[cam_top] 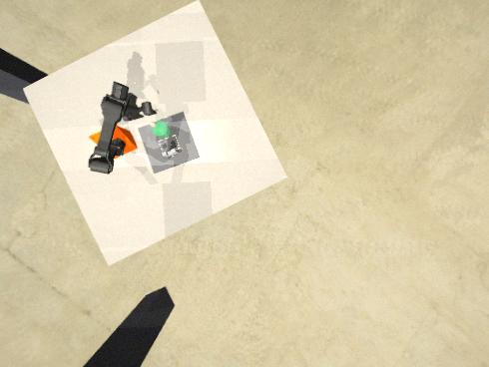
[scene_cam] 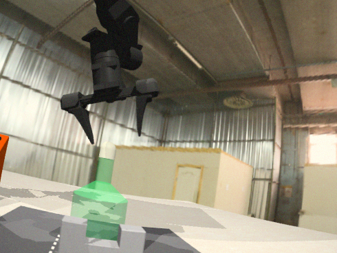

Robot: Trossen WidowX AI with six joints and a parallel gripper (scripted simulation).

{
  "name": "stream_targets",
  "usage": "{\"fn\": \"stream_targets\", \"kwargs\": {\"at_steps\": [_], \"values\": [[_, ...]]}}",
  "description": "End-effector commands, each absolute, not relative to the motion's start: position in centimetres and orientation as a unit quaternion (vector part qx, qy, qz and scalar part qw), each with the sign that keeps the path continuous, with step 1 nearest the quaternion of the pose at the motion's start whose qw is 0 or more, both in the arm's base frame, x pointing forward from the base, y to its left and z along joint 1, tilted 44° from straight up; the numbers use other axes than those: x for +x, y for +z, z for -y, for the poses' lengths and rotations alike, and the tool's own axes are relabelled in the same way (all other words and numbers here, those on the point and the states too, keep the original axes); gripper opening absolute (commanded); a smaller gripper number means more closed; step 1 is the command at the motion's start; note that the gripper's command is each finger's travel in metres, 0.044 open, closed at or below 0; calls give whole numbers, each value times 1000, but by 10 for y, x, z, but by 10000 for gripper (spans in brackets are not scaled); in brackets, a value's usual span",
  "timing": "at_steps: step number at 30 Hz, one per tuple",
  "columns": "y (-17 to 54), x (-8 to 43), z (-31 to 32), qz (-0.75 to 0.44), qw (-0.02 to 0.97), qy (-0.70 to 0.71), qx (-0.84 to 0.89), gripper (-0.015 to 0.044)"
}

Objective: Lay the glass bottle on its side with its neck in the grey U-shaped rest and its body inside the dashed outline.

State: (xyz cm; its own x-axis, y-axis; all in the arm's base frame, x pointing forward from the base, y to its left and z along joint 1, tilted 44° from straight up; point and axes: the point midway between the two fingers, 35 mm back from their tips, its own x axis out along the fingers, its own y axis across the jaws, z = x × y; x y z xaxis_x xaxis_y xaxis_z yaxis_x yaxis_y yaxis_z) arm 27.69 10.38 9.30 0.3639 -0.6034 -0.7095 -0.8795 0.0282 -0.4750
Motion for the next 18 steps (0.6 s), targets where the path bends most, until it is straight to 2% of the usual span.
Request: {"fn": "stream_targets", "kwargs": {"at_steps": [1,9,18], "values": [[96,262,-120,-513,360,177,-759,440],[73,276,-94,-655,318,244,-640,440],[72,277,-93,-660,317,246,-635,440]]}}
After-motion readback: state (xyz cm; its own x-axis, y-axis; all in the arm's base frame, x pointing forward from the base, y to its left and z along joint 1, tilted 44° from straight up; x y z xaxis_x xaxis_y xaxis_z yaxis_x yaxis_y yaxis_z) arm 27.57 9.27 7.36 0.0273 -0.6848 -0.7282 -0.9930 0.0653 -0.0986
